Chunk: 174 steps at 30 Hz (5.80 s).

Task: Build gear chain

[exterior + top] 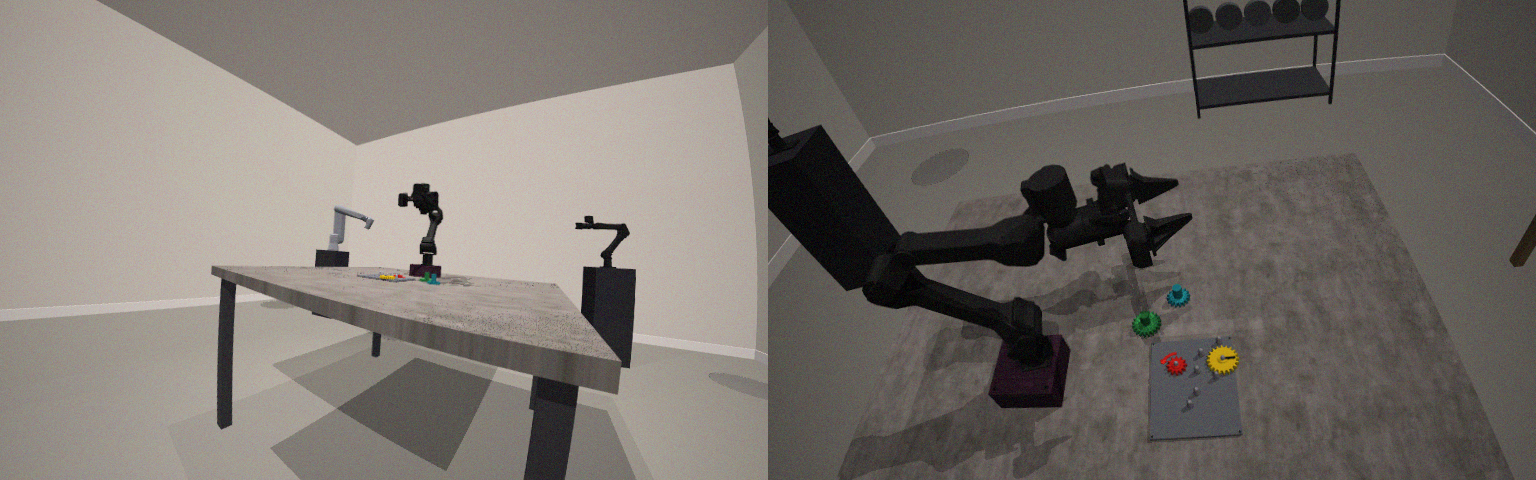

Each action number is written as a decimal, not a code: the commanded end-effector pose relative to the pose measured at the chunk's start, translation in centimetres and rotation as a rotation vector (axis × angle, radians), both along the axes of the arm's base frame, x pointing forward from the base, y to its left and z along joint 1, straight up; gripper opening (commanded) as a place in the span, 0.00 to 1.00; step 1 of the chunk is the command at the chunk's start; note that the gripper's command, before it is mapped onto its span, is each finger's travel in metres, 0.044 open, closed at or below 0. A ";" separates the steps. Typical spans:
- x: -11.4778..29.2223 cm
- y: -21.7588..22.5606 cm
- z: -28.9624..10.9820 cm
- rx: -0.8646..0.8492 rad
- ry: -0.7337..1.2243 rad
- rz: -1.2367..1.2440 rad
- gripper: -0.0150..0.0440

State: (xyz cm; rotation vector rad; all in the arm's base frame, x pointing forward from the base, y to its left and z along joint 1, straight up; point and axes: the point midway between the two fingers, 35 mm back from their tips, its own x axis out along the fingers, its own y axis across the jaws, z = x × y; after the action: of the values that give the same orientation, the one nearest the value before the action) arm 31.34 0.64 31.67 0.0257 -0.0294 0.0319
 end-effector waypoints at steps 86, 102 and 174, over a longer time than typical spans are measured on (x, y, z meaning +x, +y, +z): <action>0.7 10.7 -30.9 0.771 1.457 -0.747 0.25; 2.5 11.0 -27.0 0.804 1.393 -0.715 0.25; 2.3 4.6 -18.8 0.768 1.452 -0.750 0.25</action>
State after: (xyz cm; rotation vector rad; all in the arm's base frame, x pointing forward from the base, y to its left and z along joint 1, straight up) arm 33.63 5.92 13.27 0.7936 1.3971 -0.7555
